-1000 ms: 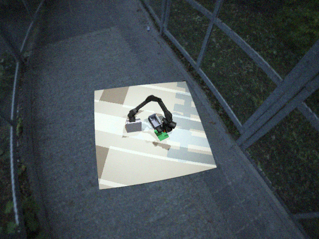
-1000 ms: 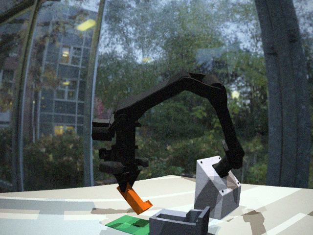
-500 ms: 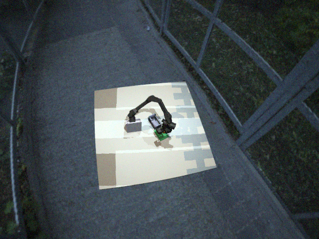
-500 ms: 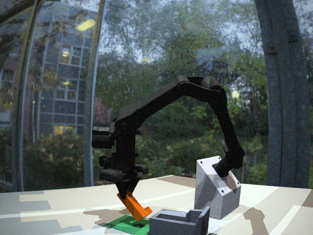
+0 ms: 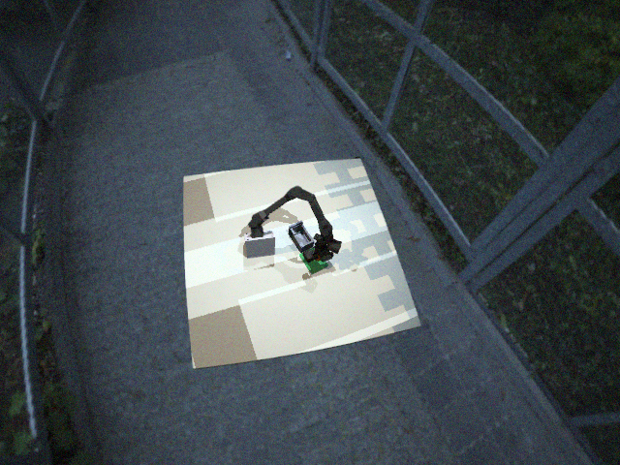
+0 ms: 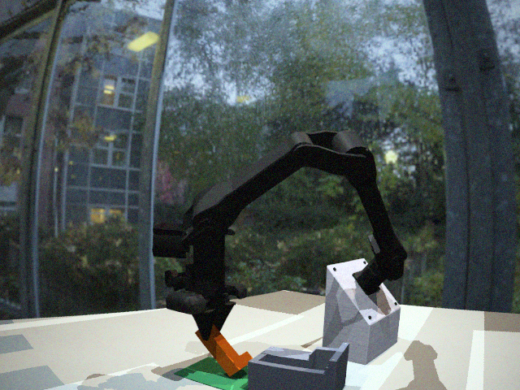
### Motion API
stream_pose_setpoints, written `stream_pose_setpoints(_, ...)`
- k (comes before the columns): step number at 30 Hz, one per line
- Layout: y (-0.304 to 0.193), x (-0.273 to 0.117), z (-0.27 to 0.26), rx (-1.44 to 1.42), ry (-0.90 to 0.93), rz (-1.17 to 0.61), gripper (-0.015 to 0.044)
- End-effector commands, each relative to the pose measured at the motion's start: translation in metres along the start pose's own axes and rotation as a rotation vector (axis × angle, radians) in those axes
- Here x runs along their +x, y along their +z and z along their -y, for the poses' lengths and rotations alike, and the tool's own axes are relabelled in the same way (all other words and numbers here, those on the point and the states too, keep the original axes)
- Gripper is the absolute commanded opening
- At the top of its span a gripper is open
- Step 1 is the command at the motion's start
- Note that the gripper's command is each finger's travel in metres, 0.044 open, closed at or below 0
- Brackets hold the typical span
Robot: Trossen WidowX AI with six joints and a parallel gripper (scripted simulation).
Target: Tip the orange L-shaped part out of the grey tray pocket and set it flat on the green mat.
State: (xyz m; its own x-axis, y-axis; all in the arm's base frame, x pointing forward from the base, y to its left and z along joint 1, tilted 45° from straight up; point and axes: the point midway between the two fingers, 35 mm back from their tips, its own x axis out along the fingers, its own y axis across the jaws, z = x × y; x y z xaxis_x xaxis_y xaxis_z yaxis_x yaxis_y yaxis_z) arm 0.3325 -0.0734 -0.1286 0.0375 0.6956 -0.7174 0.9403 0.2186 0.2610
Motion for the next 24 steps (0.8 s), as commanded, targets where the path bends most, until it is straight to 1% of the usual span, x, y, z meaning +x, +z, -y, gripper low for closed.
stream_pose_setpoints(1,-0.0005,0.004,0.0023,0.011,-0.001,-0.008,0.0)
stream_pose_setpoints(20,-0.0004,0.0032,0.0021,0.005,-0.003,-0.005,0.0)
stream_pose_setpoints(24,-0.0004,0.0032,0.0021,0.005,-0.003,-0.005,0.0105)
